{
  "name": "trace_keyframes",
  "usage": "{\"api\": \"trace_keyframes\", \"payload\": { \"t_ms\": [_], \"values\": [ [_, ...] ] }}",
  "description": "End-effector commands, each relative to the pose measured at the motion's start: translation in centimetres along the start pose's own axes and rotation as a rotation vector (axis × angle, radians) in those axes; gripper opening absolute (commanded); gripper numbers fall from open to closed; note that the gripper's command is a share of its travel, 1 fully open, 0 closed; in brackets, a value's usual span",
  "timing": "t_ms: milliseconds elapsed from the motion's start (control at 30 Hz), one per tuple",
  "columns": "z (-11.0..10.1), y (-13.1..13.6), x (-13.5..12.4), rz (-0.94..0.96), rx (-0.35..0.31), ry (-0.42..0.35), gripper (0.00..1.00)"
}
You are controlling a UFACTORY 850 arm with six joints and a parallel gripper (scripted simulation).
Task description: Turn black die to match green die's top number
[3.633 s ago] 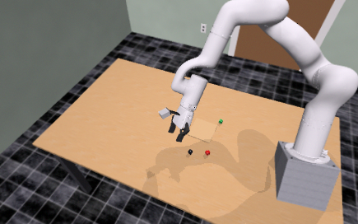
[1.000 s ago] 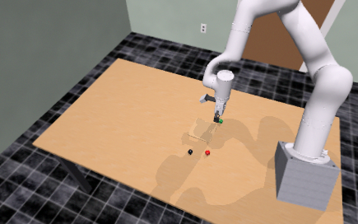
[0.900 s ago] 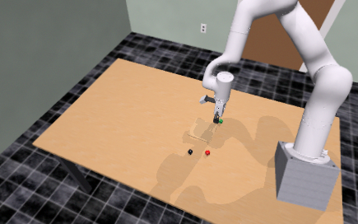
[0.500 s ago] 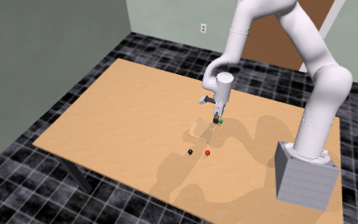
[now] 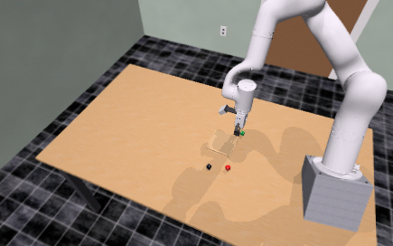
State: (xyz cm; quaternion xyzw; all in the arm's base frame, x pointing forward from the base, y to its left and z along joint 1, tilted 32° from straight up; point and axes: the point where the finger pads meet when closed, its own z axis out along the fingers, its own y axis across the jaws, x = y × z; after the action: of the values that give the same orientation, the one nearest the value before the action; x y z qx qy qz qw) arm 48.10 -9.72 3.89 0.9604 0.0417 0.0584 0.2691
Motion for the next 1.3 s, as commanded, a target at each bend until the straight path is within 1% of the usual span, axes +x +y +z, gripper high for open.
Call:
{"api": "trace_keyframes", "payload": {
  "t_ms": [0,500,633,767,833,1033,1267],
  "values": [
    [0.0,0.0,0.1,0.0,0.0,0.001,1.0],
    [0.0,-0.1,0.1,0.0,0.0,0.001,1.0],
    [0.0,-0.8,0.1,0.0,0.0,0.001,1.0],
    [0.0,-2.2,0.1,0.0,0.0,0.001,1.0],
    [0.0,-2.2,0.1,0.0,0.0,0.001,1.0],
    [0.0,-6.0,0.2,0.0,0.0,0.001,1.0],
    [0.0,-12.1,0.3,0.0,0.0,0.001,1.0]
  ]
}}
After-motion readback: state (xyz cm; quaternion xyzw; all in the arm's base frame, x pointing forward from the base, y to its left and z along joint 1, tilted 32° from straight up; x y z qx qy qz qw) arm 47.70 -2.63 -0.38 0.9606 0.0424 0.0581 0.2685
